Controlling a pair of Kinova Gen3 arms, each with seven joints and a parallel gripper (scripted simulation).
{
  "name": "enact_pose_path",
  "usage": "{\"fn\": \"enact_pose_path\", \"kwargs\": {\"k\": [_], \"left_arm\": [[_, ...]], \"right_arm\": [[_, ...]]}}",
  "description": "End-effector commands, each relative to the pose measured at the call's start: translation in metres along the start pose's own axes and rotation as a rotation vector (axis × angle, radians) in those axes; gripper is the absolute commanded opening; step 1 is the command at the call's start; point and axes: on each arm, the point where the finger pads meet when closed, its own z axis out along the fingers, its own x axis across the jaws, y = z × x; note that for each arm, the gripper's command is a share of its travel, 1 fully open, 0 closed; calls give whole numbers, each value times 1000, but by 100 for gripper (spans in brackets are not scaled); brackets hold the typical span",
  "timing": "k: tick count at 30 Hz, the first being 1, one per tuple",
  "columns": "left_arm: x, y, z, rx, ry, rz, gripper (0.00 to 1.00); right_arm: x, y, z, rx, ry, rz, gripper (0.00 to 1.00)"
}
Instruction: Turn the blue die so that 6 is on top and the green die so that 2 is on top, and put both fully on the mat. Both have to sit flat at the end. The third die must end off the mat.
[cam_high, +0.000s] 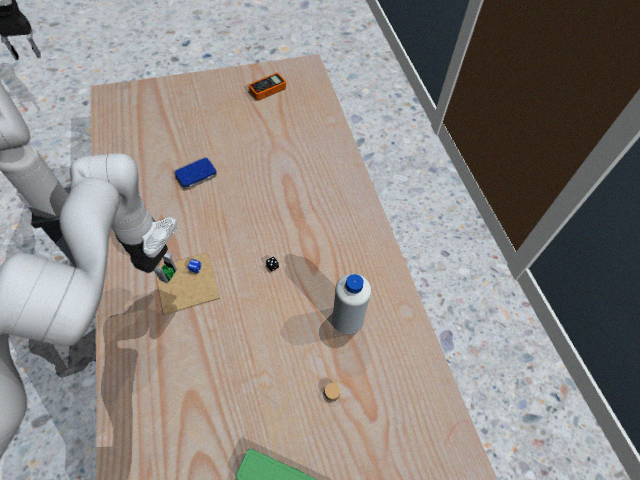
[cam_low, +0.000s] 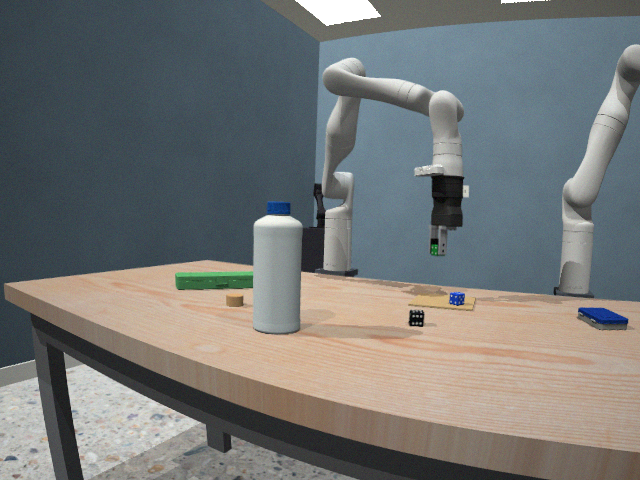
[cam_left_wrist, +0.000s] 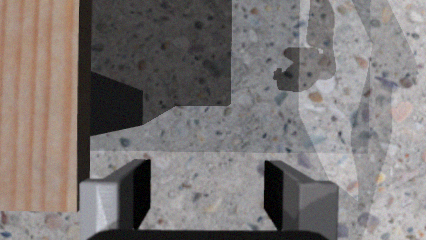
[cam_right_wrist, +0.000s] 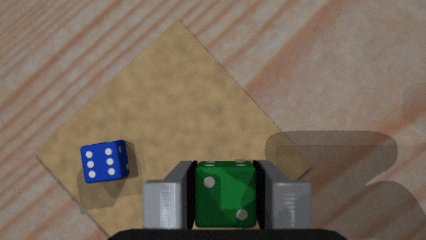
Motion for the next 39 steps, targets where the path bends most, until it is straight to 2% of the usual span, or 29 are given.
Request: {"fn": "enact_pose_path", "kwargs": {"k": [1, 10, 15, 19, 25, 27, 35, 39], "left_arm": [[-2, -1, 0, 6, -7, 2, 100], [-2, -1, 0, 6, -7, 2, 100], [-2, -1, 0, 6, -7, 2, 100], [-2, -1, 0, 6, -7, 2, 100], [-2, -1, 0, 6, -7, 2, 100], [-2, -1, 0, 6, -7, 2, 100], [-2, -1, 0, 6, -7, 2, 100], [-2, -1, 0, 6, -7, 2, 100]], "right_arm": [[0, 1, 0, 5, 3, 4, 49], [0, 1, 1, 5, 3, 4, 49], [0, 1, 7, 5, 4, 3, 49], [0, 1, 19, 5, 4, 3, 49], [0, 0, 46, 5, 4, 3, 49], [0, 0, 46, 5, 4, 3, 49], [-1, 0, 82, 5, 4, 3, 49], [-1, 0, 92, 5, 4, 3, 49]]}}
